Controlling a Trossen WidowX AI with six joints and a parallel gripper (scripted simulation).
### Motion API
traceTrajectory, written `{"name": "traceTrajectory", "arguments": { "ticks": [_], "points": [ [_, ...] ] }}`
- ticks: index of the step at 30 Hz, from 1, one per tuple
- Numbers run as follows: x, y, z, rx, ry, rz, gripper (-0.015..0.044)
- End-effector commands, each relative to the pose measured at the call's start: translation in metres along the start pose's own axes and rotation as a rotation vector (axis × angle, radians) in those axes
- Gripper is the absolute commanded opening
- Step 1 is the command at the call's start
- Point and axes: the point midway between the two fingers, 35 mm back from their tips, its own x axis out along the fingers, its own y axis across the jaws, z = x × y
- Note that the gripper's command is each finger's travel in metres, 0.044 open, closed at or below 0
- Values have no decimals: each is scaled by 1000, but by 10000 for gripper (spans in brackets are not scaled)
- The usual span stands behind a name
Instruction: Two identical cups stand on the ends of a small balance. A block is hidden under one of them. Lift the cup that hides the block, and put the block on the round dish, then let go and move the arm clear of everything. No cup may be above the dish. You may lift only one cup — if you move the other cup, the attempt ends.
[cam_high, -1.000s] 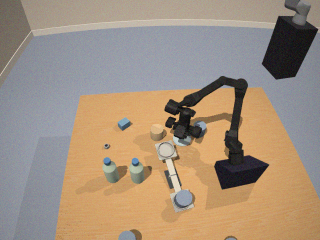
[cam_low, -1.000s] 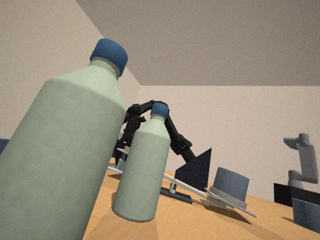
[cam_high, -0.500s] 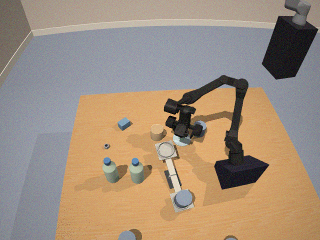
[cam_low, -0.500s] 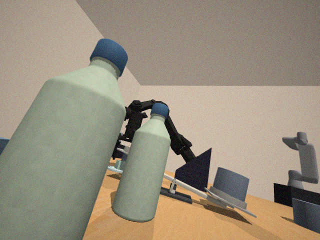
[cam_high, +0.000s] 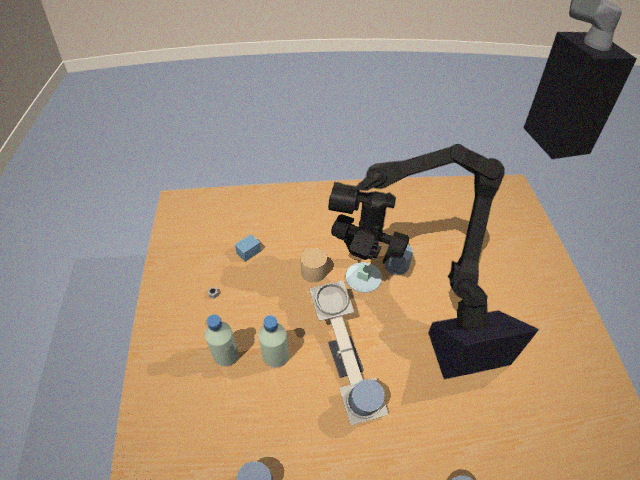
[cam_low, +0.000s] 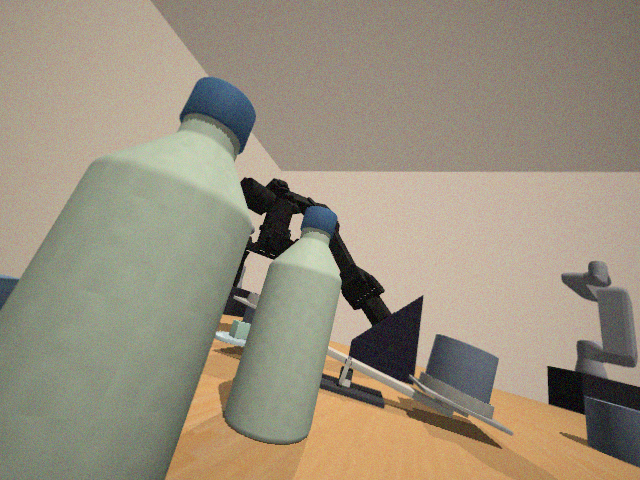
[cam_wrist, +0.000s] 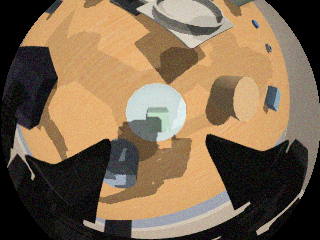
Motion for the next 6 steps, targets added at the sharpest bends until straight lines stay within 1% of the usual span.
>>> {"name": "traceTrajectory", "arguments": {
  "ticks": [1, 6],
  "points": [
    [-13, 0, -4, 8, 5, -8, 440],
    [-13, 0, -4, 8, 5, -8, 440]
  ]
}}
